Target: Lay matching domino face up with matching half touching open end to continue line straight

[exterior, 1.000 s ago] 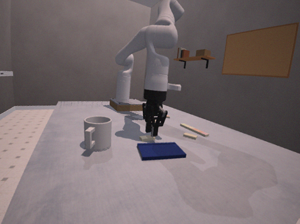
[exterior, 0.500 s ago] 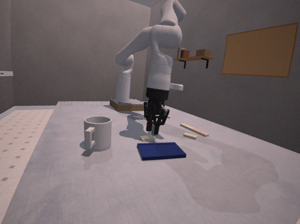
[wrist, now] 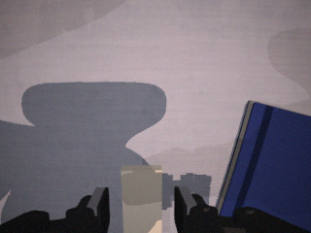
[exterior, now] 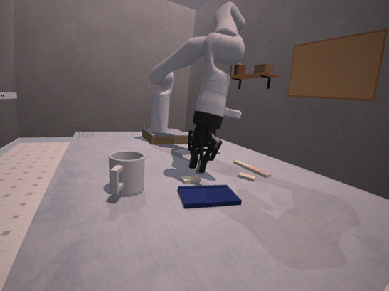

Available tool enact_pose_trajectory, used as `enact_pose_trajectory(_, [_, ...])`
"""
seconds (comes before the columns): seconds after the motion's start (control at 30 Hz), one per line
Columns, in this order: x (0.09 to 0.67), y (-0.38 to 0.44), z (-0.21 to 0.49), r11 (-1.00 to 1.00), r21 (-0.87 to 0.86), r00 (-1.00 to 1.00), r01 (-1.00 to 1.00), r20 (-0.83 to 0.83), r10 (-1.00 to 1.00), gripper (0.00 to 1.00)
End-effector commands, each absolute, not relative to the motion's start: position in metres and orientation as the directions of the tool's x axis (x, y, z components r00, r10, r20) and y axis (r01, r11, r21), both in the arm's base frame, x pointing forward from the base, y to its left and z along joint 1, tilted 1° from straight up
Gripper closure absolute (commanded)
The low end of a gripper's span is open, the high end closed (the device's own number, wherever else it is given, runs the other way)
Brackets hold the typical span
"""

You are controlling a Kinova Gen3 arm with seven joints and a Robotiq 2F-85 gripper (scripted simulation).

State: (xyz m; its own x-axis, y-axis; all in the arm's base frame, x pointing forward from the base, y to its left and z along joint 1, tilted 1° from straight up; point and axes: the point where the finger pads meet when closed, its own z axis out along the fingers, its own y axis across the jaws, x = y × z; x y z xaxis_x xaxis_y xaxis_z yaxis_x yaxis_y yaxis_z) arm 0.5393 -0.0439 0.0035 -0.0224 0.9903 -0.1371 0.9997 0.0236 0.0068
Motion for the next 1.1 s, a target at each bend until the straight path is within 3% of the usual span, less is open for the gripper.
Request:
enact_pose_trajectory(0.0, [0.54, -0.043, -0.001, 0.024, 0.009, -0.023, 1.0, -0.137, 0.99, 0.53])
enact_pose_trajectory(1.07, [0.54, -0.043, -0.021, 0.024, 0.009, -0.023, 1.0, -0.137, 0.99, 0.53])
